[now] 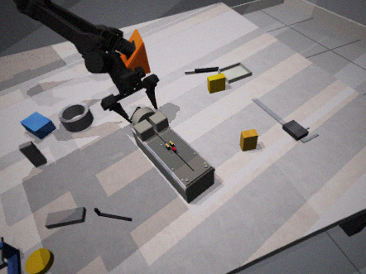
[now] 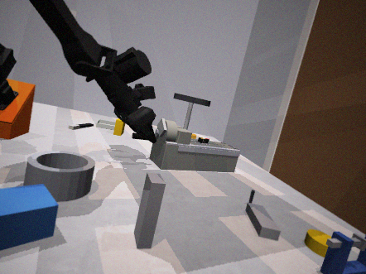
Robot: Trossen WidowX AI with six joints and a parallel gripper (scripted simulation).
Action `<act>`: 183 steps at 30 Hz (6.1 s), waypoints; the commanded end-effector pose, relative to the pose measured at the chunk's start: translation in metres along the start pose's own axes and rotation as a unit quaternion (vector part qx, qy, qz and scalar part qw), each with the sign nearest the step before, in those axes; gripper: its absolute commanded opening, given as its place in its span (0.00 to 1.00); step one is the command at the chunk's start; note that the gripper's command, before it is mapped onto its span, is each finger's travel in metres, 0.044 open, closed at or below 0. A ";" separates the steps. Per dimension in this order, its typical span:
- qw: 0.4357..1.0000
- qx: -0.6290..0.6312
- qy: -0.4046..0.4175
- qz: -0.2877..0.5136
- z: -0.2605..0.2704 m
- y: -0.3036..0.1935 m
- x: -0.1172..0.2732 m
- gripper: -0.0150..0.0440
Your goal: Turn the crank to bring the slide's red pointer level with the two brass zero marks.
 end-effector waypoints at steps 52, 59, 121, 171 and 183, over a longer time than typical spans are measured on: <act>1.000 0.004 0.002 -0.001 -0.009 -0.025 -0.021 0.25; 1.000 0.004 0.002 -0.001 -0.015 -0.025 -0.022 0.25; 1.000 0.004 0.002 -0.001 -0.027 -0.023 -0.021 0.25; 1.000 0.004 0.002 -0.001 -0.032 -0.021 -0.020 0.25; 1.000 0.004 0.002 -0.001 -0.033 -0.021 -0.019 0.25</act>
Point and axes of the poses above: the point midway between the two fingers, 35 mm back from their tips, its own x axis back along the fingers, its own z axis across the jaws, y = z × x, the point moved 10 cm from there along x, back along the fingers, and after that the axes turned 5 degrees about -x, right-handed, at the moved point
